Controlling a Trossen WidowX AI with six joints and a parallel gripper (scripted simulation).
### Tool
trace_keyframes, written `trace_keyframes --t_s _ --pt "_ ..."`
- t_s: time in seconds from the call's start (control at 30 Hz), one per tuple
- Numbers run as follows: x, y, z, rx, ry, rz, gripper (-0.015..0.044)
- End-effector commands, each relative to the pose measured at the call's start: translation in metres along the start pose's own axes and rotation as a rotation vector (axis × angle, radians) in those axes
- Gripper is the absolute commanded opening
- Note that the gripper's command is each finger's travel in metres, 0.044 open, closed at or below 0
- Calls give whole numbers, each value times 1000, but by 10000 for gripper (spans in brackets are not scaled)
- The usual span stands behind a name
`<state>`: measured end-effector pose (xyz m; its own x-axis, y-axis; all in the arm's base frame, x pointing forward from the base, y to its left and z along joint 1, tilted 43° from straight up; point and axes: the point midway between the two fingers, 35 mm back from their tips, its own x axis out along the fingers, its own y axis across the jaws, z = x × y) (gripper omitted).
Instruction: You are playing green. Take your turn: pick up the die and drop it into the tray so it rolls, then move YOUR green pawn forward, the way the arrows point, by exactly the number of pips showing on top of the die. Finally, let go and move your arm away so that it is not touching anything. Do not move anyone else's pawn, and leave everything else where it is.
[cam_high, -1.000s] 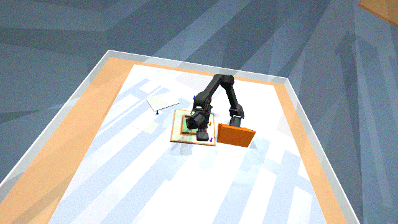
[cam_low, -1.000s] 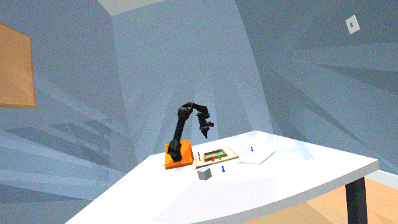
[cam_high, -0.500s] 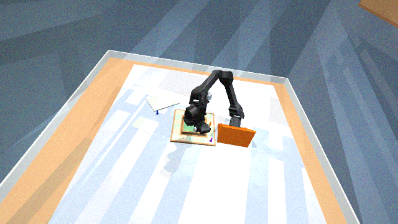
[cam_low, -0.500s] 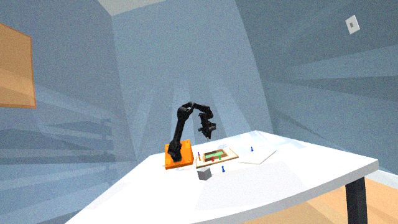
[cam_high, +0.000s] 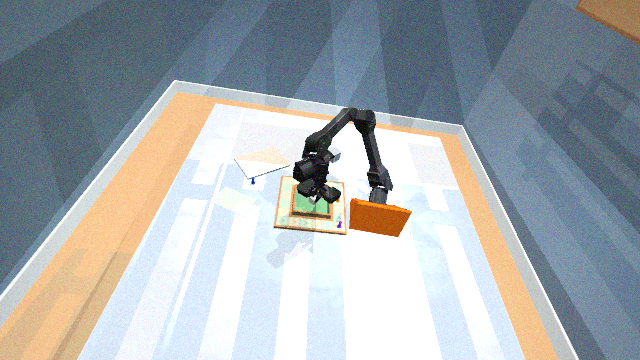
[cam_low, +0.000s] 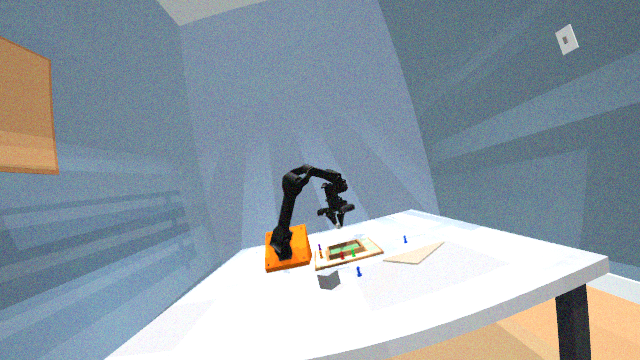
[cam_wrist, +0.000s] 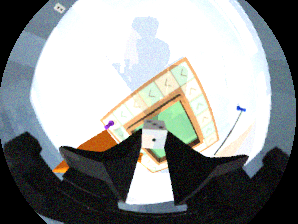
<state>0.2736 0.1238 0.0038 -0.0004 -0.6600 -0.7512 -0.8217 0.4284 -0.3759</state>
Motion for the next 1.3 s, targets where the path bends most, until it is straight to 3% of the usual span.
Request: trace_keyframes --t_s 0.0,0.63,0.83,1.27 --pt "3 -9 -10 -107 1 -5 0" --pt "21 -43 -63 -620 24 -7 0" --pt "22 -44 -65 -638 22 -3 0" --pt "34 -35 -68 -625 -329 222 0"
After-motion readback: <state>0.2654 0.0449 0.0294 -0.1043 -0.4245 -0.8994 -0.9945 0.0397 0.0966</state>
